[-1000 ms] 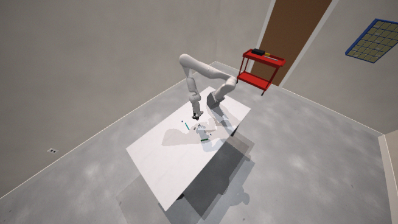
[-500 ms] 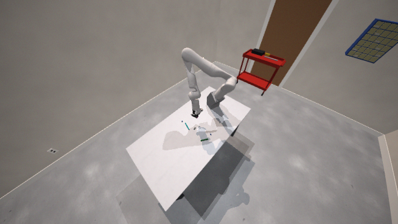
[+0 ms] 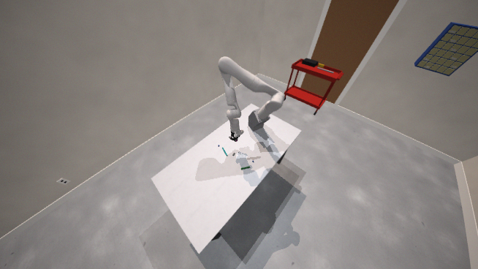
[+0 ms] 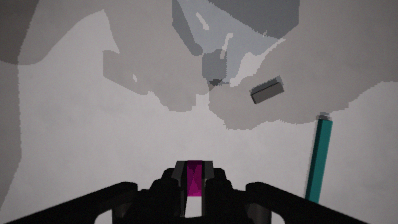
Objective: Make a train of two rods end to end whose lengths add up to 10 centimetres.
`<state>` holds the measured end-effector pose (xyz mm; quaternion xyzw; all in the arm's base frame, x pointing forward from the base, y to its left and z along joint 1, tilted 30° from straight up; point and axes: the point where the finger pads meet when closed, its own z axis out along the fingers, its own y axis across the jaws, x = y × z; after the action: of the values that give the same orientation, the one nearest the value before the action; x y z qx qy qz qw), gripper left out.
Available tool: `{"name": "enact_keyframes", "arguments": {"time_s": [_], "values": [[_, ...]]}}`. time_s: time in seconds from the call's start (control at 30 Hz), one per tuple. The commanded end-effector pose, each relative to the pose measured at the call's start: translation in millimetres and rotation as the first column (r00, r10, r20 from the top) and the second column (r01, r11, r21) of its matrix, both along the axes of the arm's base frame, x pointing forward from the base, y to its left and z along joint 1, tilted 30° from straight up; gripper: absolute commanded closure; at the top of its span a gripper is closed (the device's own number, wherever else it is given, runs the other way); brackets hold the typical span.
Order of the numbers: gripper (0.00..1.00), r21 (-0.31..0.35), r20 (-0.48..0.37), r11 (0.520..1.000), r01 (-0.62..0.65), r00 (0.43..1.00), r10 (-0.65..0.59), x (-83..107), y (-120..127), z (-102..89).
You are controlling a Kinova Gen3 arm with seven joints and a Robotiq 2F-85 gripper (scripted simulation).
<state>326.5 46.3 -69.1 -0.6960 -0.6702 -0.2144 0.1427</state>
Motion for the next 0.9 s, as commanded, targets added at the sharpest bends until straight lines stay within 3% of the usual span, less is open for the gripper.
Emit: {"name": "enact_keyframes", "arguments": {"time_s": [0.0, 0.13, 0.2, 0.27, 0.43, 0.87], "values": [[0.95, -0.010, 0.025, 0.998, -0.055, 0.998, 0.056, -0.8, 12, 6.4], [0.95, -0.059, 0.123, 0.965, -0.256, 0.957, 0.261, -6.3, 54, 28.9], [0.95, -0.059, 0.123, 0.965, -0.256, 0.957, 0.261, -6.3, 54, 28.9], [0.95, -0.096, 0.187, 0.923, -0.373, 0.904, 0.384, -12.1, 82, 43.5], [0.95, -0.155, 0.279, 0.839, -0.522, 0.792, 0.544, -24.0, 121, 65.7], [0.95, -0.160, 0.286, 0.831, -0.533, 0.781, 0.556, -25.2, 124, 67.5]]}}
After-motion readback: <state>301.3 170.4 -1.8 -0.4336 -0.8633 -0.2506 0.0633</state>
